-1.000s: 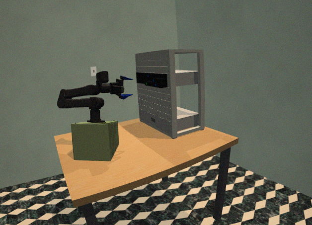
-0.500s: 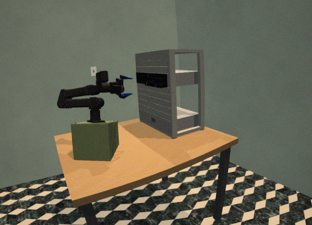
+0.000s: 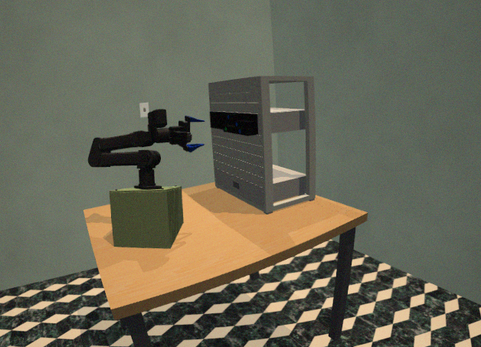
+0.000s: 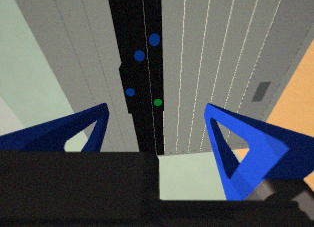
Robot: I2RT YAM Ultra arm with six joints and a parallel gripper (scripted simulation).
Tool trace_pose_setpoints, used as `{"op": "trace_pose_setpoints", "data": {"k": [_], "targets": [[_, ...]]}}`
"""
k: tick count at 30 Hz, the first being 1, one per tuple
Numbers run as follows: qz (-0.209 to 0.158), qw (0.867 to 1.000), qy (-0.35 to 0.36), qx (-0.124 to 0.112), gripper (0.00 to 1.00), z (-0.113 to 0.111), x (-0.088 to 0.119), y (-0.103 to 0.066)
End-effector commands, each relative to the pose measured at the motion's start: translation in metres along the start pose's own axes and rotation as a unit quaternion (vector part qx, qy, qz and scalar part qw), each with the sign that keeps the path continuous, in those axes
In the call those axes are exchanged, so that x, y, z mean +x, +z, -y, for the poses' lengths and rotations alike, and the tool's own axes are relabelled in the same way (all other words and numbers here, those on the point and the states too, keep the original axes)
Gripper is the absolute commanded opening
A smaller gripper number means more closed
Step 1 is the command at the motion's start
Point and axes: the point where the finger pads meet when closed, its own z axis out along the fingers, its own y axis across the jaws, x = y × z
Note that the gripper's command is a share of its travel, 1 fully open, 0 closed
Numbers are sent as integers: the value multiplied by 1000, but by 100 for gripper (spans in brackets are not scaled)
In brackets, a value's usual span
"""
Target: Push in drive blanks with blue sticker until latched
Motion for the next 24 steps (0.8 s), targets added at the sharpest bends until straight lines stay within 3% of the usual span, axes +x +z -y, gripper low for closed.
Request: {"op": "trace_pose_setpoints", "data": {"k": [1, 20, 24], "targets": [[-6, 999, -35, -35, 100, -25, 9, -4], [-9, 998, -44, -53, 100, -29, 18, 2], [-5, 999, -34, -41, 100, -25, 18, 10]]}}
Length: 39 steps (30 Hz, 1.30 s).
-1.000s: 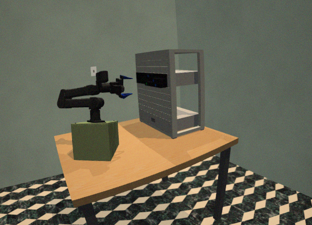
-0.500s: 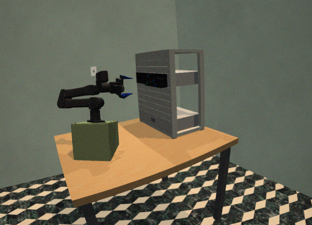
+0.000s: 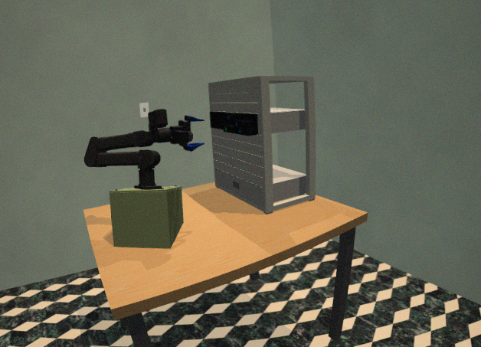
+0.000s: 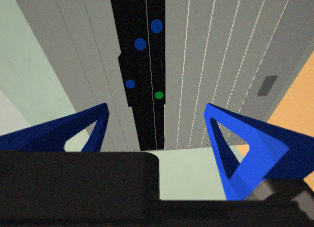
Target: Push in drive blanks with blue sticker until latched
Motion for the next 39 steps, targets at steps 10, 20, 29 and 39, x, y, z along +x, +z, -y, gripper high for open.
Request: {"op": "trace_pose_setpoints", "data": {"k": [10, 20, 29, 39], "targets": [[15, 999, -29, -35, 100, -29, 16, 22], [15, 999, -27, -35, 100, -36, 38, 54], [15, 999, -26, -35, 100, -41, 54, 76], [15, 999, -25, -35, 100, -45, 70, 98]]}}
